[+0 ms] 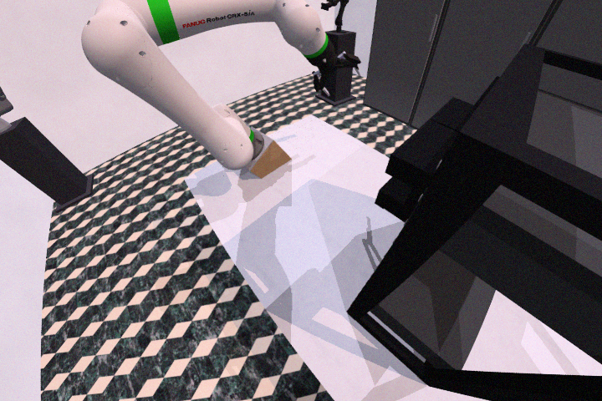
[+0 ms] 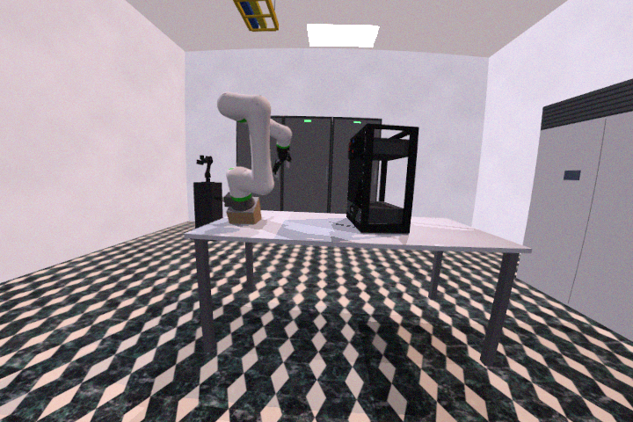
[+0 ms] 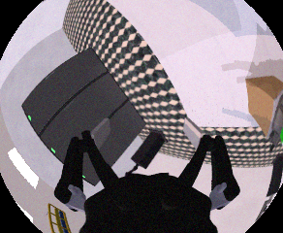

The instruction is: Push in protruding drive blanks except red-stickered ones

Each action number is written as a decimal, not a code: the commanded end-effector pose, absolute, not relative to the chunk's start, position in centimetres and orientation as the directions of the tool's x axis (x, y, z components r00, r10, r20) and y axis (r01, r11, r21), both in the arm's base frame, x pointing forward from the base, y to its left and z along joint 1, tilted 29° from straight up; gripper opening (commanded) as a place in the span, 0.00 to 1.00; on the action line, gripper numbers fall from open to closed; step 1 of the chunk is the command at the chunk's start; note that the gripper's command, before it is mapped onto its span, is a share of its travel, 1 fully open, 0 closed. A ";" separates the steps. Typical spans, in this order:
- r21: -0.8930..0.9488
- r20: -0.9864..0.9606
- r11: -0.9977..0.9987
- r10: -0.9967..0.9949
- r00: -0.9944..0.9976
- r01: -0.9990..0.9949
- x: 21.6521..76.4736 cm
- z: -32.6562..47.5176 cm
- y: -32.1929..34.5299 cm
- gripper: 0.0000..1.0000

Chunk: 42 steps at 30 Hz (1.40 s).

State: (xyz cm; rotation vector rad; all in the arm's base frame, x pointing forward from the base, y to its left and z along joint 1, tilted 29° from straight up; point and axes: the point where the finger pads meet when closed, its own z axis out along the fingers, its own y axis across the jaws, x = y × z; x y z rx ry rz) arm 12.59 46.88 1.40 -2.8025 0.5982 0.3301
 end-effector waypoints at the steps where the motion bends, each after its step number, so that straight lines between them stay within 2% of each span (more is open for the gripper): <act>1: -0.347 -0.317 -0.852 -0.288 0.904 -0.393 13.0 3.4 50.0 1.00; 7: -0.451 -0.319 -0.811 -0.243 0.916 -0.372 13.8 5.3 52.0 1.00; 22: -0.797 -0.190 -0.547 -0.174 0.966 -0.255 19.8 15.2 57.0 1.00; 42: -0.959 0.041 -0.278 -0.337 0.941 -0.058 28.8 25.9 55.3 1.00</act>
